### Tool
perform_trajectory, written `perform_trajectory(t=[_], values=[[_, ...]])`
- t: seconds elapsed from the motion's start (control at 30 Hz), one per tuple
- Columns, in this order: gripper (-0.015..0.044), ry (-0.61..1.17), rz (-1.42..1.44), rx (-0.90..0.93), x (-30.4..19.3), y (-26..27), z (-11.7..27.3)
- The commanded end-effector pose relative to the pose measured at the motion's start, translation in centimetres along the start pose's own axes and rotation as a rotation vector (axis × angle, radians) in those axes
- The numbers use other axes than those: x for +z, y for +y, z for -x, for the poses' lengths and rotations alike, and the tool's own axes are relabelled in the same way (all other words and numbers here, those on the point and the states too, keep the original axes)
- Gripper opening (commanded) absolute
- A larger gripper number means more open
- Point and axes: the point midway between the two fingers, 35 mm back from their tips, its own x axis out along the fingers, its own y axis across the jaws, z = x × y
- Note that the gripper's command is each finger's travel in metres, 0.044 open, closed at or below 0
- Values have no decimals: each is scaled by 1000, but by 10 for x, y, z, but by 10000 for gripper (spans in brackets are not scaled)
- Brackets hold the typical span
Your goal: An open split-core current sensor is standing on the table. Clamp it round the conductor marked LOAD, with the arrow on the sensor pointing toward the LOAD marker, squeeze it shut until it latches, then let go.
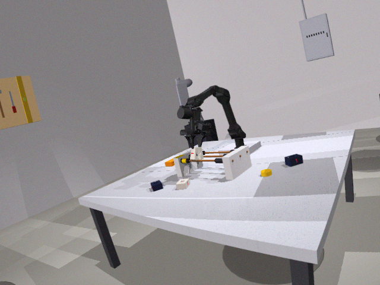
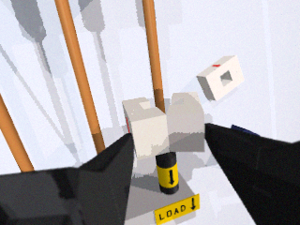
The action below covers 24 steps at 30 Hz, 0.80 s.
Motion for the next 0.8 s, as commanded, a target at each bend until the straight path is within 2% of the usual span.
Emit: perform_trajectory(t=[0.0, 0.77], values=[[0, -4, 7, -4, 1, -1, -7], [0, -1, 3, -1, 0, 0, -35]])
